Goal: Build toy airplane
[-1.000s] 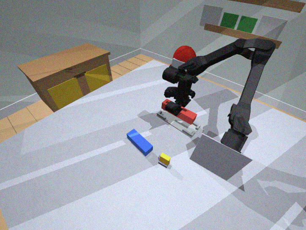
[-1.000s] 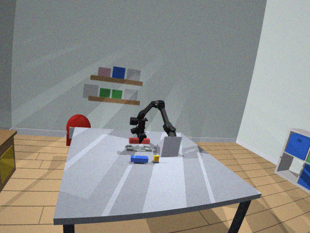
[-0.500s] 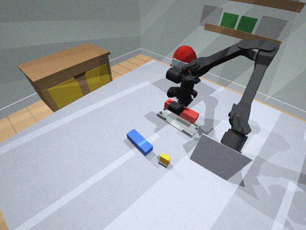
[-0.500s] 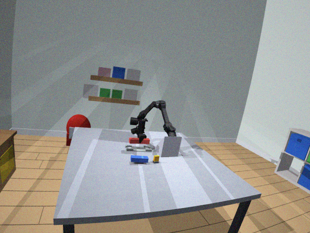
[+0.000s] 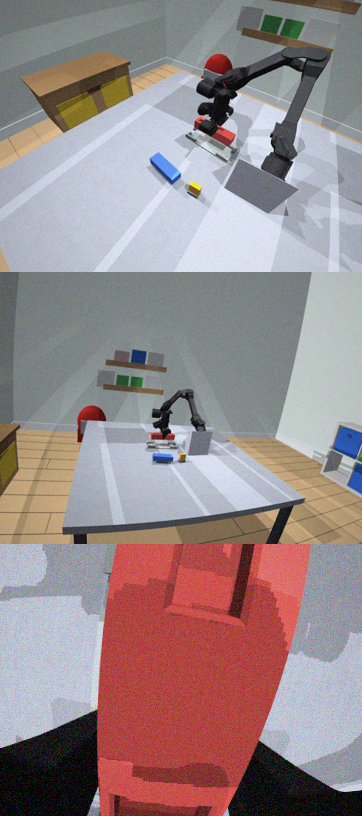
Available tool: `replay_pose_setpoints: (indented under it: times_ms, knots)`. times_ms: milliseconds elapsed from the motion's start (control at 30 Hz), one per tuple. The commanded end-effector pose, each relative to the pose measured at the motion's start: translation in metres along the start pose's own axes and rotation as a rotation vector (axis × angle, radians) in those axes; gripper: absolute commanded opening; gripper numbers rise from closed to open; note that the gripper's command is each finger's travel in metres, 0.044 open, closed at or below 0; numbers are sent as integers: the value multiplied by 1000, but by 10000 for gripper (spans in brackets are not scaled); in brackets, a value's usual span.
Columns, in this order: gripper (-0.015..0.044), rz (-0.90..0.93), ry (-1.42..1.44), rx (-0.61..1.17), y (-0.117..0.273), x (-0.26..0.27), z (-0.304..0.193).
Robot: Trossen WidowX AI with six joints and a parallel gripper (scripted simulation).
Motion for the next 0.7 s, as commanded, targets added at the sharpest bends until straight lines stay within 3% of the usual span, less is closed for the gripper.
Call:
replay_pose_setpoints:
  times_ms: [0,667]
  knots:
    - [195,-2,2,-5,1,0,1]
    - [195,-3,2,-5,-30,-1,2]
Point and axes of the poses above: the point midway between the two fingers, 35 mm back from their tips, its own y axis back along the fingers, its own x axis across the jaws, z = x × y, the point moved 3 cm from there along y, back along the fingers, and after that the axes turned 15 degrees about -y, right-handed, at the moved point
